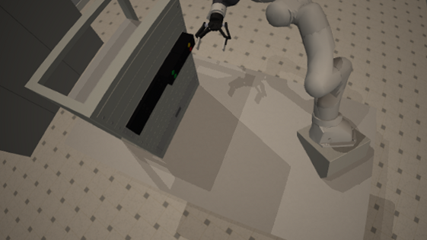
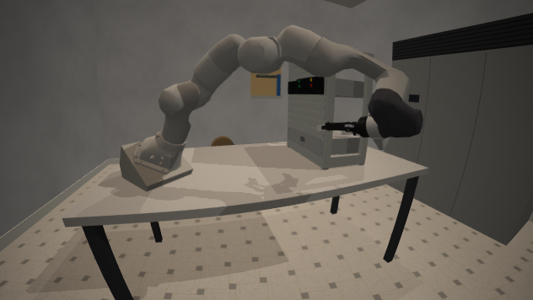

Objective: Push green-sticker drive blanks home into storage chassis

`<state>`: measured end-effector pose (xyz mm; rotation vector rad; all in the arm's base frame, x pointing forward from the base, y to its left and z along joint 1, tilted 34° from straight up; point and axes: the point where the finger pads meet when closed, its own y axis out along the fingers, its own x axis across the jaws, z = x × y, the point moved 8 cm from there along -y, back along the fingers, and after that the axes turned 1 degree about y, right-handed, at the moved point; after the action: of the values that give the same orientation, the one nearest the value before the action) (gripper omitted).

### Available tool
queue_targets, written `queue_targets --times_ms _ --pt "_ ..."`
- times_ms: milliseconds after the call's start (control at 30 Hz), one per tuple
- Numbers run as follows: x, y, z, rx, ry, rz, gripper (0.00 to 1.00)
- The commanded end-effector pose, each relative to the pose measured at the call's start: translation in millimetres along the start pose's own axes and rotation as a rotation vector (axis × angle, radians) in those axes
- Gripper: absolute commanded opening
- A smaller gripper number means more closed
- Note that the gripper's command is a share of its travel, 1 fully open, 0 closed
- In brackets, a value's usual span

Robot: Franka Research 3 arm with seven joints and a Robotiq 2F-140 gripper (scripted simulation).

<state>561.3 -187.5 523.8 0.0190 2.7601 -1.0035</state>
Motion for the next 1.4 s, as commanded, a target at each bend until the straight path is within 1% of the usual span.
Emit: queue_targets --times_ms 0,133,233,367,467,533,633,867,967,1033,1100,1167,1233,1367 --pt "0 0.0 0 0.0 0.0 0.0 1.0" --pt "3 0.3 0 0.0 0.0 0.0 1.0" --pt "11 1.3 1 0.001 0.0 0.0 1.0" --pt "33 4.9 4 0.001 0.0 0.0 1.0" --pt "58 9.7 7 0.0 0.0 0.0 1.0" --pt "58 9.7 7 0.0 0.0 0.0 1.0" --pt "89 16.2 10 -0.003 -0.002 0.0 1.0" --pt "175 32.4 20 -0.003 -0.002 0.0 1.0" --pt "206 38.2 23 -0.003 -0.002 0.0 1.0" --pt "221 41.0 25 -0.003 -0.002 0.0 1.0" --pt "221 41.0 25 -0.003 -0.002 0.0 1.0" --pt "231 43.2 26 -0.003 -0.002 0.0 1.0" --pt "236 44.3 27 -0.004 -0.003 0.0 1.0" --pt "238 44.7 27 -0.004 -0.003 0.0 1.0"
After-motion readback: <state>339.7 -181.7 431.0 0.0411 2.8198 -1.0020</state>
